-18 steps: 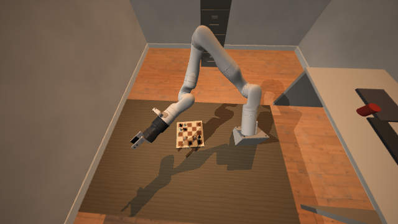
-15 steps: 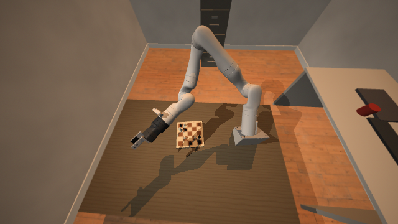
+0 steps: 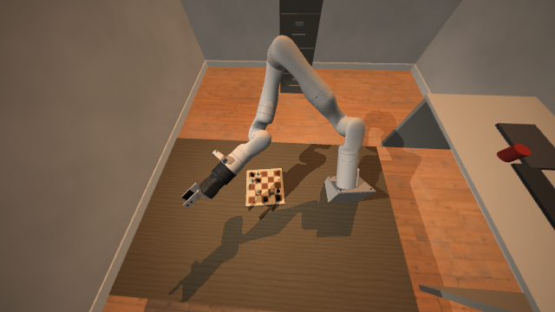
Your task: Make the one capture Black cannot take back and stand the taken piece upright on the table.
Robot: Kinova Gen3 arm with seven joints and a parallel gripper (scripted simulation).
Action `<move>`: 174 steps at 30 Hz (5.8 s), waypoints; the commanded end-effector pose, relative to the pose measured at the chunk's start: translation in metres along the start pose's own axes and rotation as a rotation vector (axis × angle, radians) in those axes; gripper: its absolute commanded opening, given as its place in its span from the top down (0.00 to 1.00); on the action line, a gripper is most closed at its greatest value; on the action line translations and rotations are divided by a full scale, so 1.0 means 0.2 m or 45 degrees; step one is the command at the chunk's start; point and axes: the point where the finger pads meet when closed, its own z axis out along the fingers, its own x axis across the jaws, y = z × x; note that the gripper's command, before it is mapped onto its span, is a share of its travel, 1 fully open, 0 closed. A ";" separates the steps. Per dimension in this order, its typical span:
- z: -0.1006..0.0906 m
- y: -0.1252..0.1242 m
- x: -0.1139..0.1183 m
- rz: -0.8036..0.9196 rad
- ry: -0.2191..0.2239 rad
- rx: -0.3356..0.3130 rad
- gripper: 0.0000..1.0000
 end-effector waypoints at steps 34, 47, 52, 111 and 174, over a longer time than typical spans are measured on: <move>0.25 -0.26 0.14 0.153 0.133 0.221 0.00; 0.46 -0.45 0.37 0.353 0.371 0.483 0.00; 0.50 -0.46 0.44 0.407 0.449 0.547 0.00; -0.28 1.77 0.37 0.966 2.395 0.507 0.00; -0.43 2.03 0.19 0.958 2.583 0.359 0.00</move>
